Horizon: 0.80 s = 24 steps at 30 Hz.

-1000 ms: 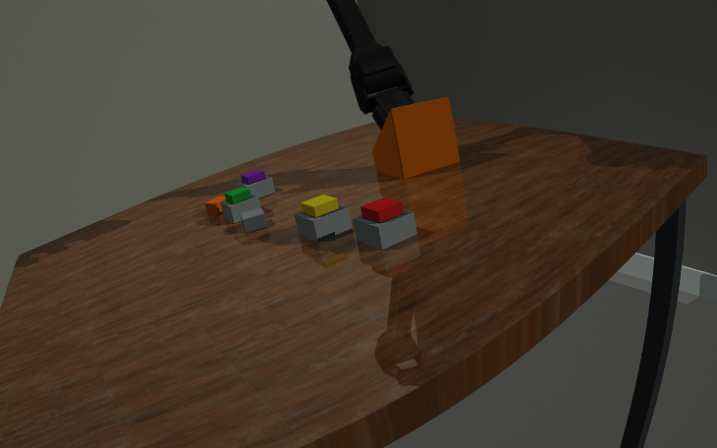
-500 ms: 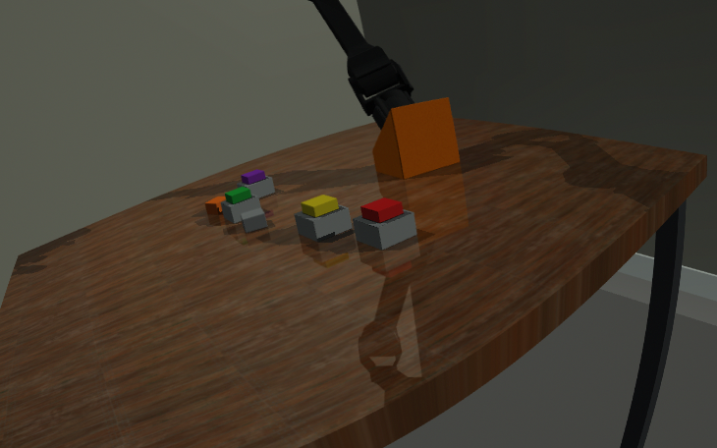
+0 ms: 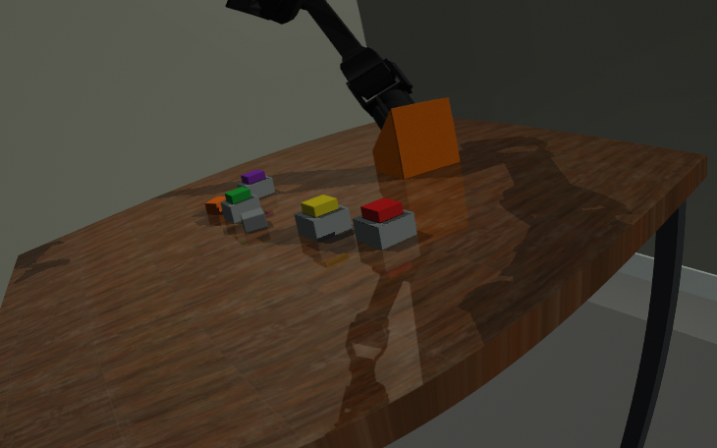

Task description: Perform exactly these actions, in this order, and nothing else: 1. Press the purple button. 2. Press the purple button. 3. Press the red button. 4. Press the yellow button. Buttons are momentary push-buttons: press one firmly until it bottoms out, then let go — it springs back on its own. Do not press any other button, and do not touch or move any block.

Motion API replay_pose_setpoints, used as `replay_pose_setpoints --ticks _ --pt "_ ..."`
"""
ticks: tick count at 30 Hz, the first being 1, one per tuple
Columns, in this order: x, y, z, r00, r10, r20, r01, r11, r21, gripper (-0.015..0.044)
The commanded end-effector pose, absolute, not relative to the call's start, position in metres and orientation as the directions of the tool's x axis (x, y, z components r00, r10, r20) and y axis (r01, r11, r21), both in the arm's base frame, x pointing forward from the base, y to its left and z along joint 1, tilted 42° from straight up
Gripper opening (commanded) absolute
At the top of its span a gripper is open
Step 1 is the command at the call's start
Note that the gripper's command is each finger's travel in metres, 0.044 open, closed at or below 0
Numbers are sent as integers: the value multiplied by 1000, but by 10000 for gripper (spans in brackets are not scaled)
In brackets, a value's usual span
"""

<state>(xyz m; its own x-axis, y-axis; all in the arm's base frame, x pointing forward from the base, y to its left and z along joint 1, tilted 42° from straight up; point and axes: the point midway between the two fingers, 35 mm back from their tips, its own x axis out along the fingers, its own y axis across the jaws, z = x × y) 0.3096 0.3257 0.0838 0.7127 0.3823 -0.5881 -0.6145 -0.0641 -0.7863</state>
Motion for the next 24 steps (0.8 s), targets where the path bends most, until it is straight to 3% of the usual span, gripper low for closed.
replay_pose_setpoints --ticks 1,11,24 --pt "328 249 78 683 114 -722 -728 185 -660 400" --pt "320 148 84 533 -214 -819 -656 506 -560 400" --pt "269 29 121 213 -552 -806 -313 743 -592 400"
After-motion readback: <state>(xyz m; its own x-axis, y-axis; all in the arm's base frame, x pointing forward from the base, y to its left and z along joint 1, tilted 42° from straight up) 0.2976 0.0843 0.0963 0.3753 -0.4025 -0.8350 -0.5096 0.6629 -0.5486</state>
